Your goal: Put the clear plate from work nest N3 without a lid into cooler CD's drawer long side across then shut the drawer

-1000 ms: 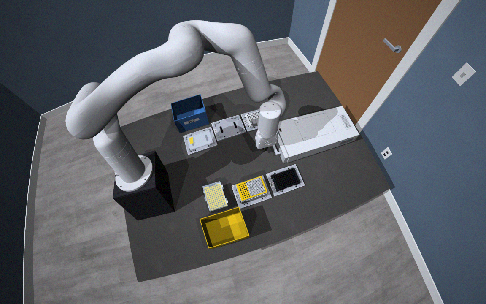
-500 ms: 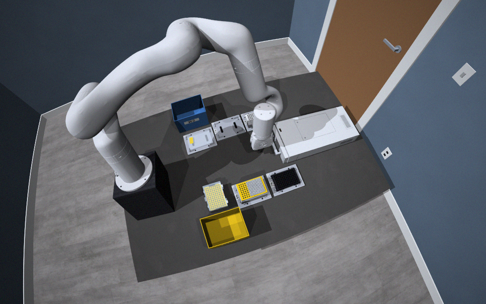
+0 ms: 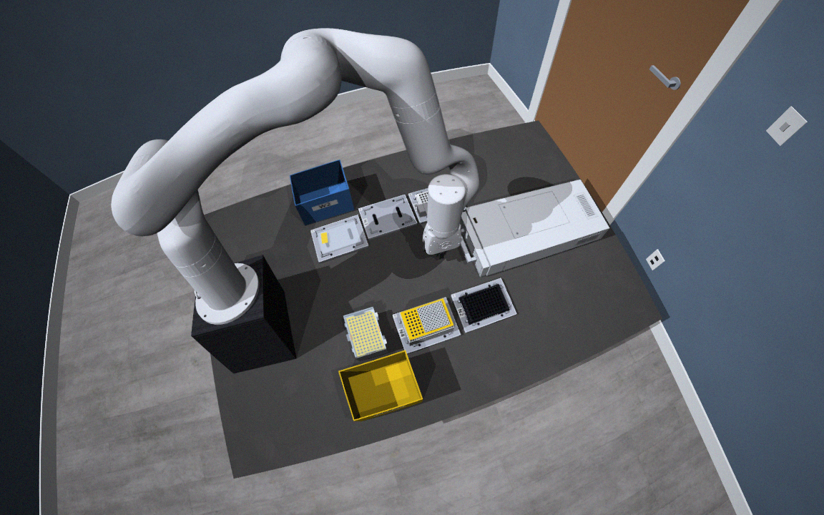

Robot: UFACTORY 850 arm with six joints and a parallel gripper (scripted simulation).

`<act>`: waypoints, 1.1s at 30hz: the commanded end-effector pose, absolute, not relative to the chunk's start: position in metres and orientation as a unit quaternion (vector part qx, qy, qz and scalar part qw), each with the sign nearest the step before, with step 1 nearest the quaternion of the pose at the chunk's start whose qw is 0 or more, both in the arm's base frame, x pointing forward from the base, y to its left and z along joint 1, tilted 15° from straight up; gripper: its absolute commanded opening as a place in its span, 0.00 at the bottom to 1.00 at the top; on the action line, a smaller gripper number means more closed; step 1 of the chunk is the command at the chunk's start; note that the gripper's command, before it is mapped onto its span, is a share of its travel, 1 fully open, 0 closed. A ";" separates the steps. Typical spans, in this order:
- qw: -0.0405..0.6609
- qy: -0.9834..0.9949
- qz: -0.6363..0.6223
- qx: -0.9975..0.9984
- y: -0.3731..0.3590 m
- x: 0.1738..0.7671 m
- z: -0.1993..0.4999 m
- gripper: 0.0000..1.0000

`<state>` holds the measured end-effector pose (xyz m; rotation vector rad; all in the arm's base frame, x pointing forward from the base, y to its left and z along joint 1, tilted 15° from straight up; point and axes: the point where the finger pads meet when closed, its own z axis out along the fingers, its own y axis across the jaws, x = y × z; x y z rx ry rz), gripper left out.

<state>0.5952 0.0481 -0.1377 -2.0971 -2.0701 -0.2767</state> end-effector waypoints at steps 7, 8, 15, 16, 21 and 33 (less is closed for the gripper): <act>0.090 -0.697 -0.094 -0.706 0.045 0.597 -0.125 0.00; 0.090 -0.697 -0.094 -0.706 0.044 0.597 -0.123 0.00; 0.090 -0.697 -0.094 -0.706 0.041 0.597 -0.112 0.00; 0.090 -0.697 -0.094 -0.706 0.041 0.596 -0.110 0.00; 0.090 -0.697 -0.094 -0.706 0.040 0.596 -0.106 0.00; 0.090 -0.697 -0.094 -0.706 0.034 0.596 -0.086 0.00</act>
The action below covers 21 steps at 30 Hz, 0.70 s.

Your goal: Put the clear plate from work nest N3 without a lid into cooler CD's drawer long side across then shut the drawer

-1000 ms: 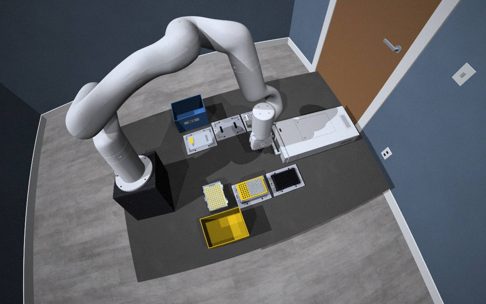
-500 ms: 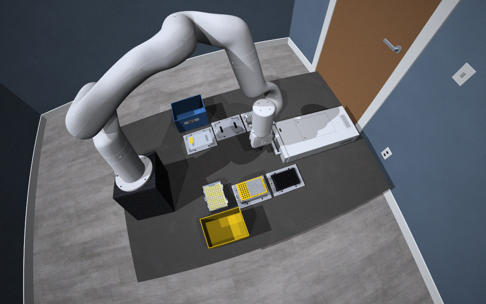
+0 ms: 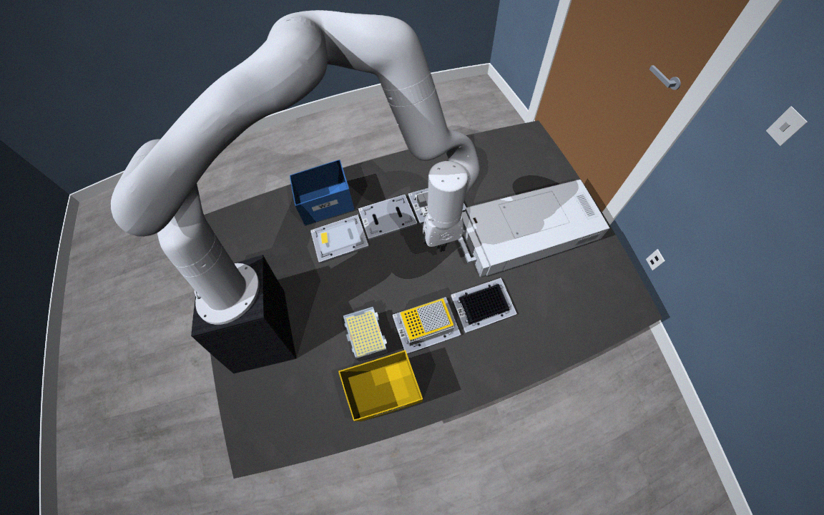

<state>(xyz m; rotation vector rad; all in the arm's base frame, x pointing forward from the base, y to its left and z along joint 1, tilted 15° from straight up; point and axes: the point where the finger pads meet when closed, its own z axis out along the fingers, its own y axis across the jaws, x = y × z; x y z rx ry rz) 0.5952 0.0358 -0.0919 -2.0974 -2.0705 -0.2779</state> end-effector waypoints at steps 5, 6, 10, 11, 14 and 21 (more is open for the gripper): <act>0.090 -0.697 -0.094 -0.706 0.033 0.596 -0.081 0.00; 0.090 -0.697 -0.094 -0.706 0.033 0.596 -0.080 0.00; 0.090 -0.697 -0.094 -0.706 0.031 0.596 -0.073 0.00; 0.090 -0.697 -0.094 -0.706 0.030 0.596 -0.072 0.00; 0.090 -0.697 -0.094 -0.706 0.029 0.596 -0.067 0.00; 0.090 -0.697 -0.094 -0.706 0.027 0.596 -0.059 0.00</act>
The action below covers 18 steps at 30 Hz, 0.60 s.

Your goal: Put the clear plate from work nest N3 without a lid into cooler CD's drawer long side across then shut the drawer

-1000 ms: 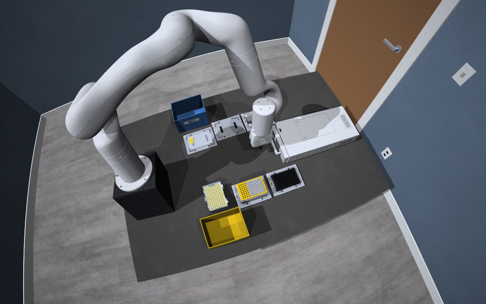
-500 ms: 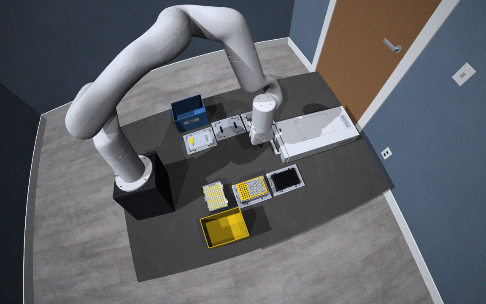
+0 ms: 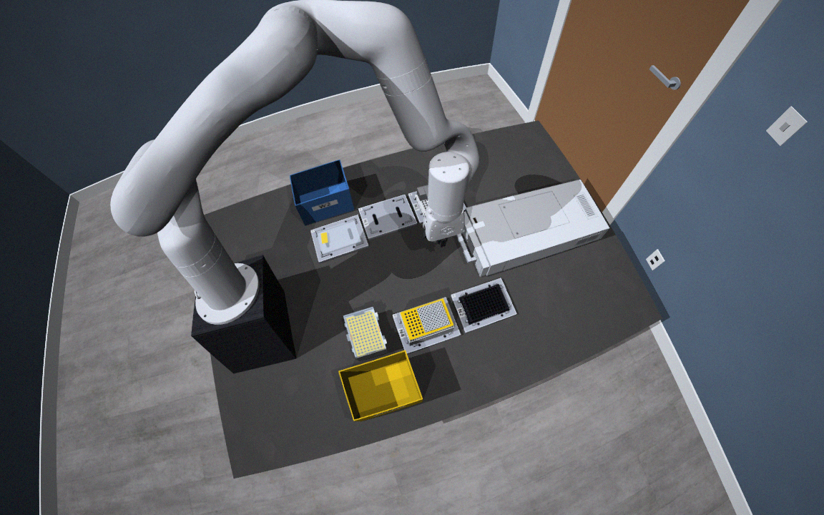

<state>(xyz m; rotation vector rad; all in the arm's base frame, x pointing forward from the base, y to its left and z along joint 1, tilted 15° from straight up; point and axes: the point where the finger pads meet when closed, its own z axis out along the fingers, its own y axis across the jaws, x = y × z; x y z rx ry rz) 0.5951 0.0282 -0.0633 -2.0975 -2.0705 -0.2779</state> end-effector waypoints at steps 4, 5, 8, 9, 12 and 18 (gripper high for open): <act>0.090 -0.697 -0.094 -0.706 0.025 0.596 -0.052 0.00; 0.090 -0.697 -0.094 -0.706 0.025 0.596 -0.051 0.00; 0.090 -0.697 -0.094 -0.706 0.024 0.596 -0.046 0.00; 0.090 -0.697 -0.094 -0.706 0.023 0.596 -0.044 0.00; 0.090 -0.697 -0.094 -0.706 0.022 0.596 -0.040 0.00; 0.090 -0.697 -0.094 -0.706 0.020 0.596 -0.033 0.00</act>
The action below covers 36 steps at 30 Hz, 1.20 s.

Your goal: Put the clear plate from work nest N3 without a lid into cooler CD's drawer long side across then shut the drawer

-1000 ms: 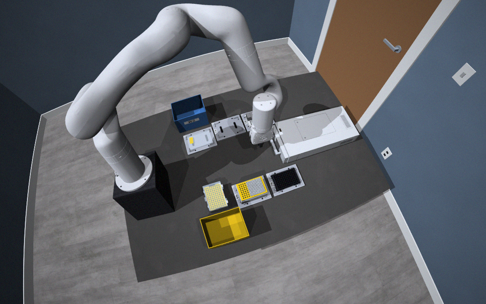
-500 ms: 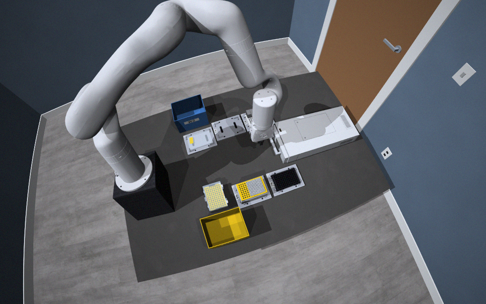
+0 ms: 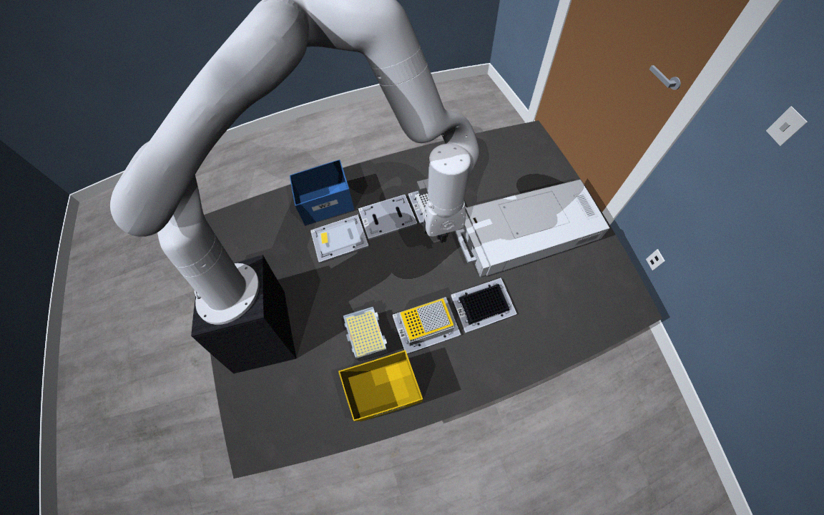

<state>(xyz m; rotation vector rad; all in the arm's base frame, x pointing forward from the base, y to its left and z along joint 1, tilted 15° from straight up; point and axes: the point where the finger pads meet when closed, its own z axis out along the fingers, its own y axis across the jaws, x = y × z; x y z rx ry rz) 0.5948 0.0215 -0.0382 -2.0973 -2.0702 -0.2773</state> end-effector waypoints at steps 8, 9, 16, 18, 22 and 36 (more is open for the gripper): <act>0.090 -0.697 -0.094 -0.706 0.020 0.596 -0.032 0.00; 0.090 -0.697 -0.094 -0.706 0.020 0.596 -0.032 0.00; 0.097 -0.635 -0.086 -0.761 0.016 0.575 -0.018 1.00; 0.100 -0.610 -0.083 -0.782 0.014 0.567 -0.013 1.00; 0.105 -0.556 -0.076 -0.821 0.011 0.550 -0.003 1.00; 0.118 -0.382 -0.054 -0.915 0.002 0.500 0.029 1.00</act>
